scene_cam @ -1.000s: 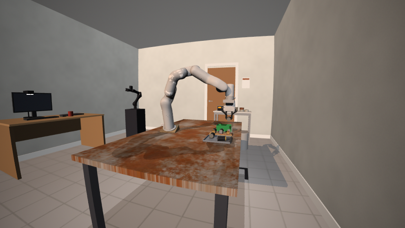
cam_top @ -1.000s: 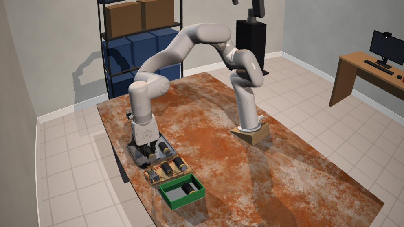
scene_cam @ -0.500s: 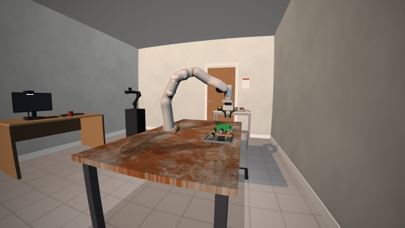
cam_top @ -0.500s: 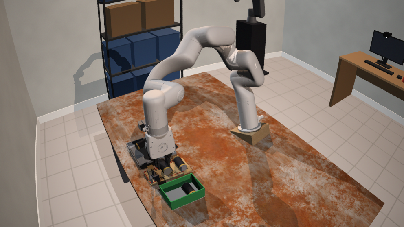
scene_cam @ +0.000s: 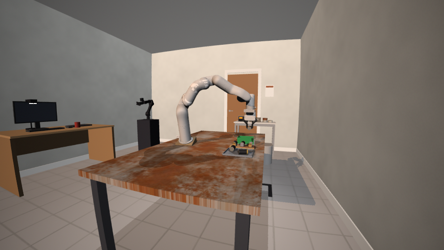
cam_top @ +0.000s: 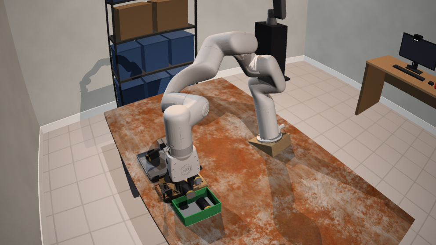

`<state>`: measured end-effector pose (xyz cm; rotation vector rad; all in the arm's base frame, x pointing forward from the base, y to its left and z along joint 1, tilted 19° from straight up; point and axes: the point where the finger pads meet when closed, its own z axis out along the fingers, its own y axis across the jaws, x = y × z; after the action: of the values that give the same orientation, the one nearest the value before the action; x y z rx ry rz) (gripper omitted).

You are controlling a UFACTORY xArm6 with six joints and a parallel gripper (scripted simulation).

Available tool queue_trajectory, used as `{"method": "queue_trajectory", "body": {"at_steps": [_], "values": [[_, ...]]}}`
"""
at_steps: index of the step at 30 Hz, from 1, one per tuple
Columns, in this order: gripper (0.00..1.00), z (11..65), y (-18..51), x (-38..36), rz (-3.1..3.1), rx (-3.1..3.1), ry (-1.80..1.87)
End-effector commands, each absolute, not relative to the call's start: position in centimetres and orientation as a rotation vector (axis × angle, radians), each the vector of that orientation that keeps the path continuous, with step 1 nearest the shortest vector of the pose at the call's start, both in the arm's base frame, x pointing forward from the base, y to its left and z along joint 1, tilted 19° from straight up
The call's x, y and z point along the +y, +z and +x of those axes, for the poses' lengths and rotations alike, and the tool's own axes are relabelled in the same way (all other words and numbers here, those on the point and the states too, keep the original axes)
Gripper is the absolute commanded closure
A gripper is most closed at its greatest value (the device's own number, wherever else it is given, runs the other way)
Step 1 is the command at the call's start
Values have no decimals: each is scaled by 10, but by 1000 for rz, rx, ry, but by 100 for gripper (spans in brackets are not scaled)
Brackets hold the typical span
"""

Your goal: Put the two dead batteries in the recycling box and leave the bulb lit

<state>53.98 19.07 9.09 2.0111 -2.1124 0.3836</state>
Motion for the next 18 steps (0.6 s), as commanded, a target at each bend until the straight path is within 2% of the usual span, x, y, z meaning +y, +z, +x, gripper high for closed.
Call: {"method": "queue_trajectory", "body": {"at_steps": [1, 14, 18], "values": [[72, 541, 93, 193, 2013, -2116, 387], [72, 541, 92, 193, 2012, -2118, 387], [72, 542, 60, 182, 2012, -2118, 387]]}}
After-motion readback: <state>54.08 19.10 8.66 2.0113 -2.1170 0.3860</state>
